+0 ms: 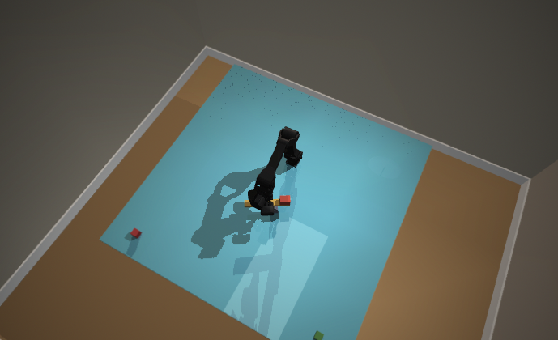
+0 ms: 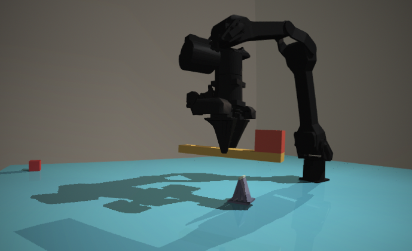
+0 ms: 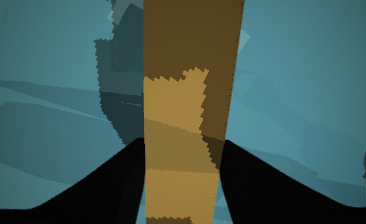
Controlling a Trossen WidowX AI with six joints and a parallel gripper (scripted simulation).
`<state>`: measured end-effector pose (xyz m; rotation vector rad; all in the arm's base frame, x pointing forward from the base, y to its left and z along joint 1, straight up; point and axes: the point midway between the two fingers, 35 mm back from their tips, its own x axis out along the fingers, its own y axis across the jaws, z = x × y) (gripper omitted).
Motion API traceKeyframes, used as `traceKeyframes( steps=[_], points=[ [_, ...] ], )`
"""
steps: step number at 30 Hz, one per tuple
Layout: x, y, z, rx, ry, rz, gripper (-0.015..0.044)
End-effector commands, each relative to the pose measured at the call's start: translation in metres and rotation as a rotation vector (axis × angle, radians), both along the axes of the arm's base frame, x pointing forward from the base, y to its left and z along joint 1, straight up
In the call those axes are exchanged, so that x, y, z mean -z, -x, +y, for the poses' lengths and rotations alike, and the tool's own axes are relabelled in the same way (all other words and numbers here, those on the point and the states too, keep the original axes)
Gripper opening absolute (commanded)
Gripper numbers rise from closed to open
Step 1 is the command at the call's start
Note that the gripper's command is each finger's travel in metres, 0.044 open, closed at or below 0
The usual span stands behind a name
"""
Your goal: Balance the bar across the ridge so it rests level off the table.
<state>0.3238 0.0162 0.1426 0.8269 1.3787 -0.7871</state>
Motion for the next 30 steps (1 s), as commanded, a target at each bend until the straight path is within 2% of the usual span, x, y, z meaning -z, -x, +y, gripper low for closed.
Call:
traceKeyframes(
  steps=[1,16,30],
  points=[
    [0.008,0.001,0.0,0.004,0.002,0.007,0.0],
    [0.031,0.002,-0.001,0.004,0.002,0.008,0.0],
    [0.03,0.002,-0.001,0.004,0.002,0.008,0.0]
  ],
)
